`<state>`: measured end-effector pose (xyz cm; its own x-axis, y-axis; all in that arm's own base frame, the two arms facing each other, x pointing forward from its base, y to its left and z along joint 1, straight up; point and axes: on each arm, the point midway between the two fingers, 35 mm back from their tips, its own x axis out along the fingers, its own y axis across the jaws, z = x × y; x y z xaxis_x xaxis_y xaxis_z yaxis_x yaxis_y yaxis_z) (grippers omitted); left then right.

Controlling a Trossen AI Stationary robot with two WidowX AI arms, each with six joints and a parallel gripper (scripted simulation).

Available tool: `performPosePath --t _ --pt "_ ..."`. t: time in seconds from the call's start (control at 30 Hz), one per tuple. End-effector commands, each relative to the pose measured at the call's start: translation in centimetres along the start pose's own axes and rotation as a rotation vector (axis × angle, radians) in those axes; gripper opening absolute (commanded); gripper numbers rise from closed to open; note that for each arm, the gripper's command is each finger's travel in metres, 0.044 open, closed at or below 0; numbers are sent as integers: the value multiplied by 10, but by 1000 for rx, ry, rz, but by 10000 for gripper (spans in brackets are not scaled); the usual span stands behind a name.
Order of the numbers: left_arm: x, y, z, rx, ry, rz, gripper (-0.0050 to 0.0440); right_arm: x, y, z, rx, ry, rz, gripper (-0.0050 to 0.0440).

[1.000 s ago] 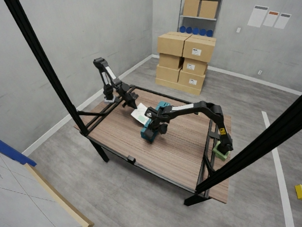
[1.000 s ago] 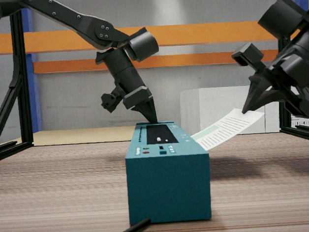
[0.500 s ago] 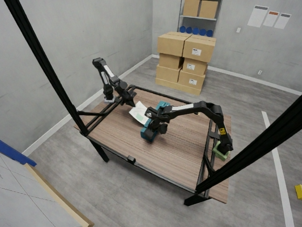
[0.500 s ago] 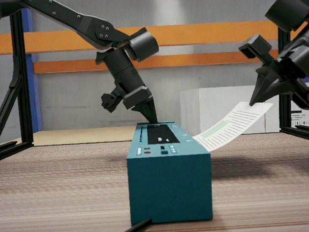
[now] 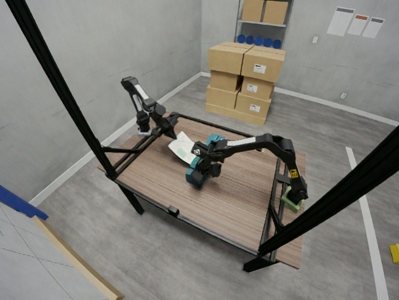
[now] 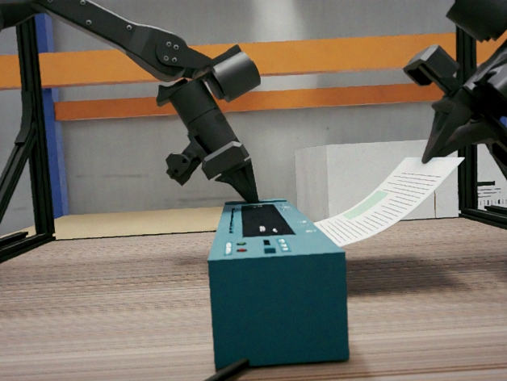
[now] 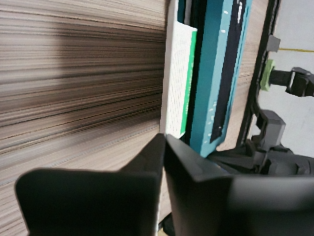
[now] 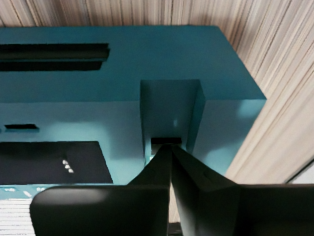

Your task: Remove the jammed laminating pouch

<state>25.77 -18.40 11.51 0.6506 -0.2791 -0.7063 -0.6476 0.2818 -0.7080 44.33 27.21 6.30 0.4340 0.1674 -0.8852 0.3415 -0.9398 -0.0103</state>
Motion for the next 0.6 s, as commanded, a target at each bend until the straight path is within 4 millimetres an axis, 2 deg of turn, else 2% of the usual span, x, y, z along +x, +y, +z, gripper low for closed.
performPosePath --t 0.0,0.17,0.2,0.27,0.57 --pt "-5 -5 -1 -8 4 -18 -50 2 0 4 -5 -14 0 -50" --pt "-5 -5 -1 -8 4 -18 -50 2 0 4 -5 -14 0 -50" --pt "-13 -5 -1 -6 4 -17 -50 -3 0 -2 -2 4 -2 -50" --pt "-25 -5 -1 -8 4 -17 -50 2 0 4 -5 -14 0 -50" --pt "-25 -5 -1 -8 4 -17 -50 2 0 4 -5 -14 0 -50"
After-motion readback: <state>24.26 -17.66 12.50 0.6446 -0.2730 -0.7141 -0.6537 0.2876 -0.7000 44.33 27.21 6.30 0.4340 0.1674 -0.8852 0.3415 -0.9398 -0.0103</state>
